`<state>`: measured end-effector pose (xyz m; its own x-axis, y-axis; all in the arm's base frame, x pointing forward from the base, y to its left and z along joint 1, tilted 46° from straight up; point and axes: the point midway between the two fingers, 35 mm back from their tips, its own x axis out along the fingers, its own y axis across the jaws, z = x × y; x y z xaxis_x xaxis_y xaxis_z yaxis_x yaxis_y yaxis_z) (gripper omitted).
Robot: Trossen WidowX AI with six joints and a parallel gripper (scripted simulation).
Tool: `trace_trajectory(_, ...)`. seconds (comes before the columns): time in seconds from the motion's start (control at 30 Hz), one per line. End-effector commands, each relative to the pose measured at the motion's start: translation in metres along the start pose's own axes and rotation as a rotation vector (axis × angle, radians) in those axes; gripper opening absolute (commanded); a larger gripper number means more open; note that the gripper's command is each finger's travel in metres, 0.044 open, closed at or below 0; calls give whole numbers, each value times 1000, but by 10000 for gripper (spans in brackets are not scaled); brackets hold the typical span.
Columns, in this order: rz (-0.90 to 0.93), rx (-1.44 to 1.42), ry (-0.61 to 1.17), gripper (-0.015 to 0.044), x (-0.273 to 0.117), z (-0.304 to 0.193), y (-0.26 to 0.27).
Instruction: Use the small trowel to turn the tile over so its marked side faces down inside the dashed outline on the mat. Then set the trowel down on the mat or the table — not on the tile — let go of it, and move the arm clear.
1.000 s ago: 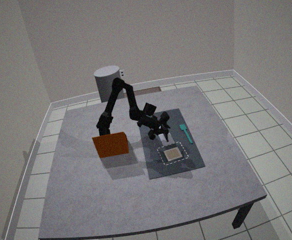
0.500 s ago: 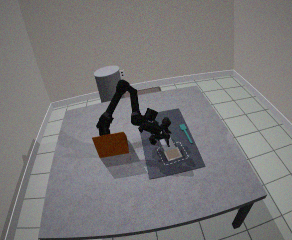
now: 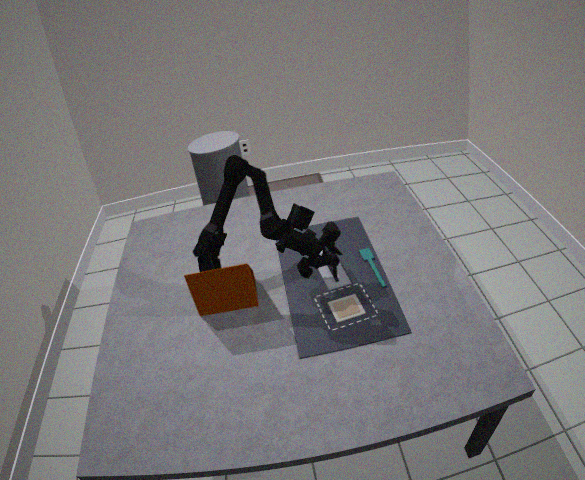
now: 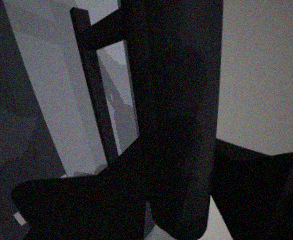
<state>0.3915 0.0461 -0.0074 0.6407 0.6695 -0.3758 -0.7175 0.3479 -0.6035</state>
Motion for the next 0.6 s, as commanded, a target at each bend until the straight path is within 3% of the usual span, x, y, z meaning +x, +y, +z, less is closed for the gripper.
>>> trace_trajectory(0.0,-15,0,8,0,-8,12,-12)
trace_trajectory(0.57,-15,2,8,0,-29,58,-27)
